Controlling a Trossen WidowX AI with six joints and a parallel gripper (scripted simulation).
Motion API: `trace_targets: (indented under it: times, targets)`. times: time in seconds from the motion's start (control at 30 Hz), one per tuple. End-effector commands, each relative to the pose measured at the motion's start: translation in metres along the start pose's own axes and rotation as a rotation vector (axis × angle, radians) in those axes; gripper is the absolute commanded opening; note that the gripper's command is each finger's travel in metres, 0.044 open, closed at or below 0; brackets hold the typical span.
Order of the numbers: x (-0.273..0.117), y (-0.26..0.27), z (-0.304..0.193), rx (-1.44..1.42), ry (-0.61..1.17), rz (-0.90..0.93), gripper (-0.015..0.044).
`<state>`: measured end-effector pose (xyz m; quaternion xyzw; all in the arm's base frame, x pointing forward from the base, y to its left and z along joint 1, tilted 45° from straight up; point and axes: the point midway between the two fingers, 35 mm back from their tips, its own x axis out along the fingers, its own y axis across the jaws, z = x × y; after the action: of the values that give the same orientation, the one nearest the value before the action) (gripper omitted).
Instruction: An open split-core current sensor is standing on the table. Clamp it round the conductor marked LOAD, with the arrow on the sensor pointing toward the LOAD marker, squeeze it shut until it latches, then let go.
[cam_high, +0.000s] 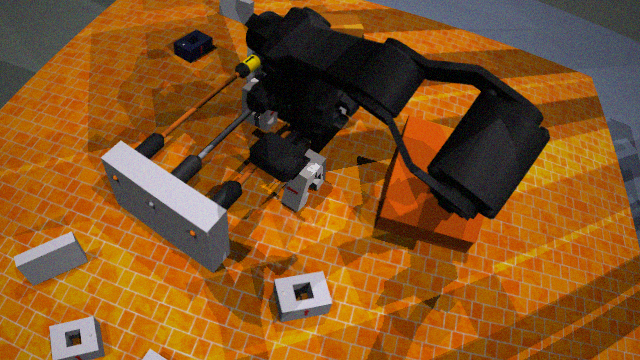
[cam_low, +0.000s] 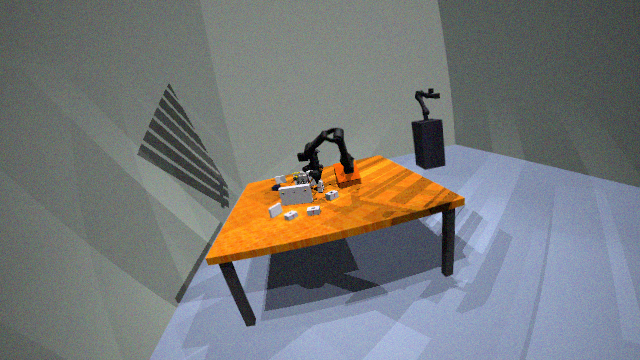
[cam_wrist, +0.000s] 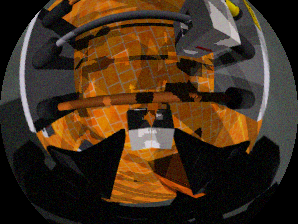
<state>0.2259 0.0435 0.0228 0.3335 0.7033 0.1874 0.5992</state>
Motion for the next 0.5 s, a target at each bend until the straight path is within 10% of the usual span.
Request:
trace_targets:
  times: [0.0,0.17,0.47]
  targets:
    - [0.0,0.0,0.0,-0.003,0.0,0.002,0.0262]
    - [0.0,0.0,0.0,-0.003,0.0,0.002,0.0228]
    - [-0.033,-0.001,0.006,0.0,-0.004,-0.005,0.0]
